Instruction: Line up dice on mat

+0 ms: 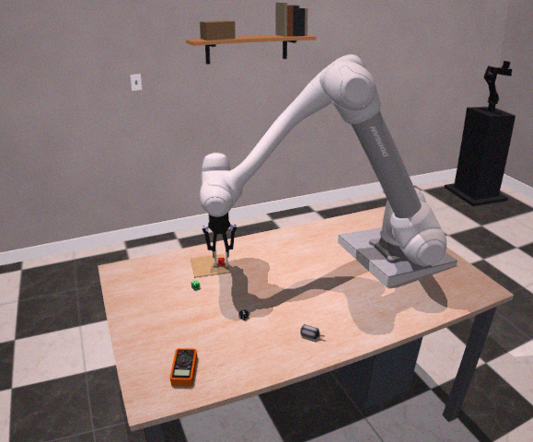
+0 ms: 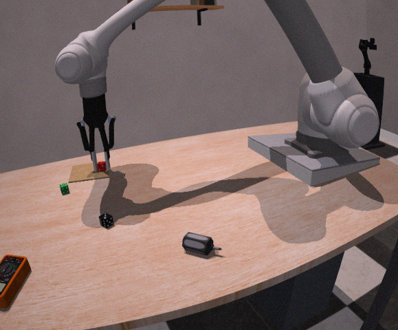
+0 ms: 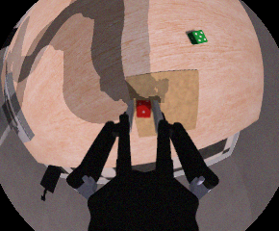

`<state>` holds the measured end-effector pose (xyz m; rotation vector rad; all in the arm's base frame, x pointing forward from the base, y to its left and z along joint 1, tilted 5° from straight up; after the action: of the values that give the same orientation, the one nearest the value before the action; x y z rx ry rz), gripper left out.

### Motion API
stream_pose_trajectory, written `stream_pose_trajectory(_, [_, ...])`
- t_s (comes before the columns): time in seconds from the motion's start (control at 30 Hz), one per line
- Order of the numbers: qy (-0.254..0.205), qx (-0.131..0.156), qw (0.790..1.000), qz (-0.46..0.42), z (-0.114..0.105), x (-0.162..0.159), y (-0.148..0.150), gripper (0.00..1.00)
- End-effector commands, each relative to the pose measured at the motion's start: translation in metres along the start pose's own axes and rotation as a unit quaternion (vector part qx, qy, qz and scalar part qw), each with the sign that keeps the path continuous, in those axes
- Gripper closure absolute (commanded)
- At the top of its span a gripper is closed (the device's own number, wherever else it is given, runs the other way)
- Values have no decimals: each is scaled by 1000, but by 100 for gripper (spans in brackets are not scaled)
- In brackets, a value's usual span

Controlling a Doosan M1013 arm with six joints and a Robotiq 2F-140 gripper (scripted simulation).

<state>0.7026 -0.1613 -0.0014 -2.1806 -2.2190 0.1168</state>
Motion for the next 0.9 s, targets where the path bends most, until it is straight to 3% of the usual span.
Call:
stream_pose_trajectory(0.0, [0, -1, 1000, 0, -1, 0, 0, 68])
stream_pose_trajectory(0.43, [0, -1, 1000, 0, -6, 0, 0, 68])
stream_pose_trajectory(0.63, [0, -1, 1000, 0, -18, 0, 0, 68])
stream_pose_trajectory(0.87, [0, -1, 1000, 0, -55, 0, 0, 68])
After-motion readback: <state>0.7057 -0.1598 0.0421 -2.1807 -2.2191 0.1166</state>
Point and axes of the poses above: the point where the finger pads meet when closed, its own z axis out along the fingers, its own y axis across the jaws, x = y × z, the point moved 4 cm from there along -z, back along the fingers, and after that the axes turned 14 degrees about -z, right-handed, at the moved point
